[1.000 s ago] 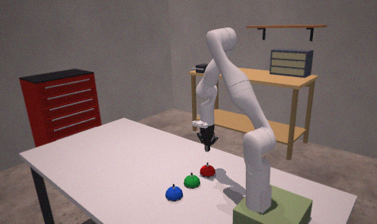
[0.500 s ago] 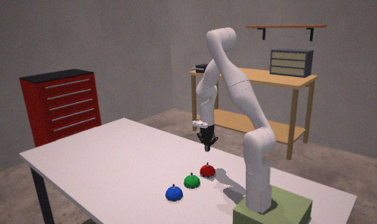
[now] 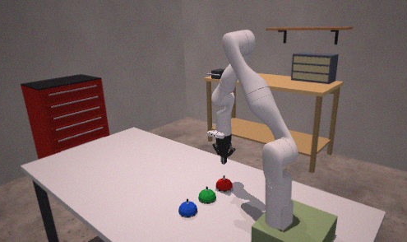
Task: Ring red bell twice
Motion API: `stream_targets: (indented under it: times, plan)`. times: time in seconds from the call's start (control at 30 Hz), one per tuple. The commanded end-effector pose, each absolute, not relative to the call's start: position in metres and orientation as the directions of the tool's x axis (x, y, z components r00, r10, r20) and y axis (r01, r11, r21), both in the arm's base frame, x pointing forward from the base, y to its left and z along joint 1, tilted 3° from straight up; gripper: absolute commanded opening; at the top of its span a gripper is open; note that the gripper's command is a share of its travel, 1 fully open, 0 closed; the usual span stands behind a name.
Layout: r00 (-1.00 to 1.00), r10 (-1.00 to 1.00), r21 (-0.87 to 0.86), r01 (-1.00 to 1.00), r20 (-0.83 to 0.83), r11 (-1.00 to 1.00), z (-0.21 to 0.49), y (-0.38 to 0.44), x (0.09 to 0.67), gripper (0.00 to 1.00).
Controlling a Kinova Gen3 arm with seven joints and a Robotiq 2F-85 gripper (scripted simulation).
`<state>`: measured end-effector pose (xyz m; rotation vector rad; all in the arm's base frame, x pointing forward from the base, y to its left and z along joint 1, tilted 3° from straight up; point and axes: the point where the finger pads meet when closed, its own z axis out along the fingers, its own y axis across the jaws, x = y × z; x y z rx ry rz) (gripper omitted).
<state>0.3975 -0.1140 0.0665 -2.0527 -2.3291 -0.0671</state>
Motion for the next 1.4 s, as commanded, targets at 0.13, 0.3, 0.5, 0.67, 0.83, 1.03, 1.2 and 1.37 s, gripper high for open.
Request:
stream_targets:
  times: [0.13, 0.3, 0.5, 0.67, 0.83, 1.03, 1.2, 1.37]
  plan:
    - [-0.126, 0.991, 0.009, 0.992, 0.056, 0.125, 0.063, -0.114, 0.398, 0.00]
    - [-0.126, 0.991, 0.009, 0.992, 0.056, 0.125, 0.057, -0.114, 0.398, 0.00]
    - [-0.126, 0.991, 0.009, 0.992, 0.056, 0.125, 0.051, -0.113, 0.398, 0.00]
    - [-0.126, 0.991, 0.009, 0.992, 0.056, 0.125, 0.042, -0.113, 0.398, 0.00]
    - [-0.126, 0.991, 0.009, 0.992, 0.056, 0.125, 0.032, -0.112, 0.398, 0.00]
    - [-0.126, 0.991, 0.009, 0.992, 0.056, 0.125, 0.025, -0.112, 0.398, 0.00]
    - [-0.126, 0.991, 0.009, 0.992, 0.056, 0.125, 0.017, -0.112, 0.398, 0.00]
    - [-0.126, 0.991, 0.009, 0.992, 0.056, 0.125, 0.011, -0.111, 0.398, 0.00]
